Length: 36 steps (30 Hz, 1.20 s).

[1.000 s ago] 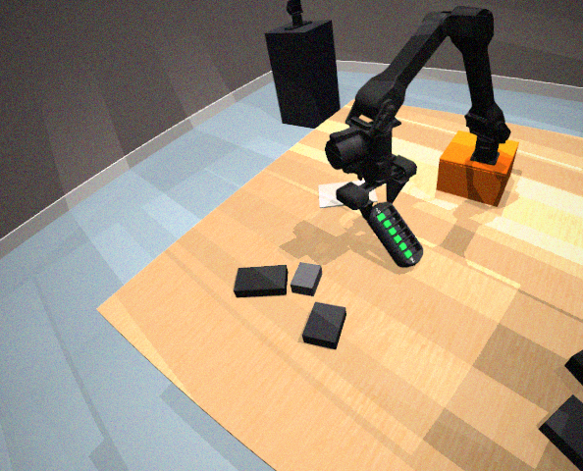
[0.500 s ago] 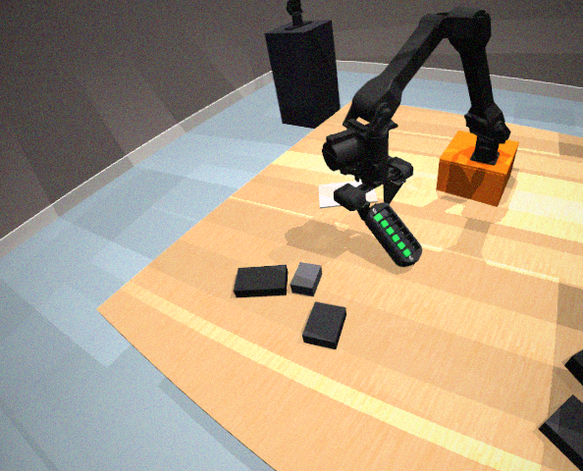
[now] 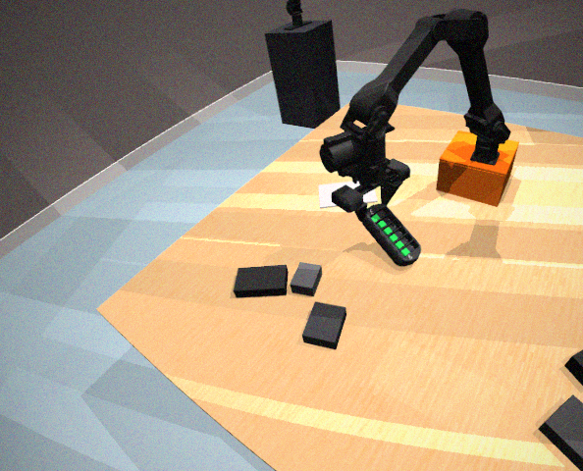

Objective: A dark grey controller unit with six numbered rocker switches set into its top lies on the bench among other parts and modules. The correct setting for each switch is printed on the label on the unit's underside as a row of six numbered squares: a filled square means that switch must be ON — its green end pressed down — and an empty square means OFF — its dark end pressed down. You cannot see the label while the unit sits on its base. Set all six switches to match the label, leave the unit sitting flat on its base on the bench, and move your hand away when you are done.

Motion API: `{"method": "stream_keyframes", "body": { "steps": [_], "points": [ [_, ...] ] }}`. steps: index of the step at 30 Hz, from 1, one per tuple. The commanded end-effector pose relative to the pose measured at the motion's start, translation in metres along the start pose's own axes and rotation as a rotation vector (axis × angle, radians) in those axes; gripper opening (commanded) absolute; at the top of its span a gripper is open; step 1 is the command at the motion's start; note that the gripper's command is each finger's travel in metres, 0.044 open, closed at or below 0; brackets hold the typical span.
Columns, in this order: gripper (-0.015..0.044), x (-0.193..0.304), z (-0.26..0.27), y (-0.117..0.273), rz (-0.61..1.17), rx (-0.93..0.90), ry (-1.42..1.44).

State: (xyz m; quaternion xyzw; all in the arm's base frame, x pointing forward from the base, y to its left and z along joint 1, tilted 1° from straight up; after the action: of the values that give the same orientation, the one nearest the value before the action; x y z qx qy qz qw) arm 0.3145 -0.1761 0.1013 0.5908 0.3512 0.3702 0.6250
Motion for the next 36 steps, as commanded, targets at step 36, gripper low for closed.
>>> {"method": "stream_keyframes", "body": {
  "steps": [36],
  "points": [
    [0.0336,-0.005,-0.001,-0.026,-0.002,0.005,0.006]
  ]
}}
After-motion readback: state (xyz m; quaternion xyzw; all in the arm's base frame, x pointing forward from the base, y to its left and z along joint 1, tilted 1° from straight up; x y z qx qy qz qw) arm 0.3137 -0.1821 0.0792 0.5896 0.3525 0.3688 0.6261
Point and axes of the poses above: the point midway between the two fingers, 35 mm back from their tips, its own y axis back along the fingers, its own z axis across the jaws, x = y × z, the point moved 7 cm from there along y, back along the fingers, and after that the axes turned 9 degrees about -y, right-handed, at the moved point
